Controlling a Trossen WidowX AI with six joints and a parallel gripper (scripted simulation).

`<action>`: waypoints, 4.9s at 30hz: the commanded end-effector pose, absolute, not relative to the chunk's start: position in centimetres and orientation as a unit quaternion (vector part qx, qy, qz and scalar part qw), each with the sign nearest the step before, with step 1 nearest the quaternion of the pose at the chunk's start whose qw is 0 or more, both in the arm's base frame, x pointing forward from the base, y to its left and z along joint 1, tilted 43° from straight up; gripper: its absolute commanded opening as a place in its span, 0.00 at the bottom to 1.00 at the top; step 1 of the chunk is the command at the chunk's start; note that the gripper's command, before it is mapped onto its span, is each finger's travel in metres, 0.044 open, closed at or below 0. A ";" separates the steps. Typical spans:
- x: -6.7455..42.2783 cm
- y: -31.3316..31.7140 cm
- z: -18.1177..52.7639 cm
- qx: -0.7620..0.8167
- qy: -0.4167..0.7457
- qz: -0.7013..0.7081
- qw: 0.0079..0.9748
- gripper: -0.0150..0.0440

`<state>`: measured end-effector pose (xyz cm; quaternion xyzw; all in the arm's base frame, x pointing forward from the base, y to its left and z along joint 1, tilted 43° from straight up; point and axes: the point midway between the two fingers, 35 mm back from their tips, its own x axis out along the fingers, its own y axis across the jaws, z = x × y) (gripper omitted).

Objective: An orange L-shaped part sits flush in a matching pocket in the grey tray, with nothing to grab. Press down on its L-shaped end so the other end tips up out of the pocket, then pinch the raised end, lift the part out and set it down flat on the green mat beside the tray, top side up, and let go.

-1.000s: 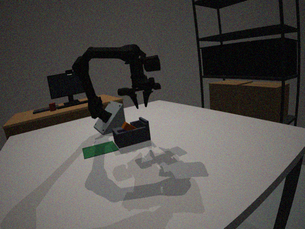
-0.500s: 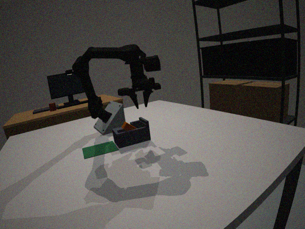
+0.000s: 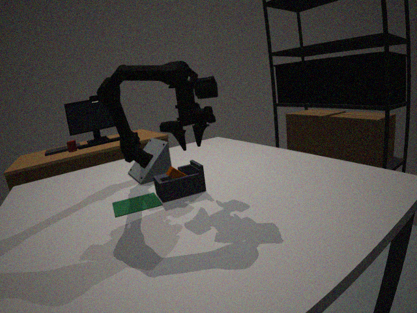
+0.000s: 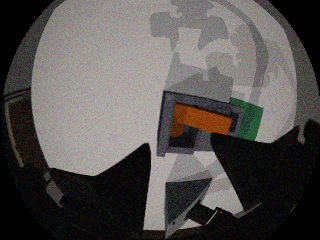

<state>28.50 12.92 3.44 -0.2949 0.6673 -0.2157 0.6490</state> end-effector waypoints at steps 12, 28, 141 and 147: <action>28.3 8.2 8.1 -0.617 0.671 0.213 0.352 0.73; 28.3 7.6 7.8 -0.627 0.665 0.232 0.334 0.73; 28.3 7.8 8.0 -0.627 0.665 0.232 0.335 0.25; 28.3 8.4 8.7 -0.627 0.665 0.232 0.334 0.25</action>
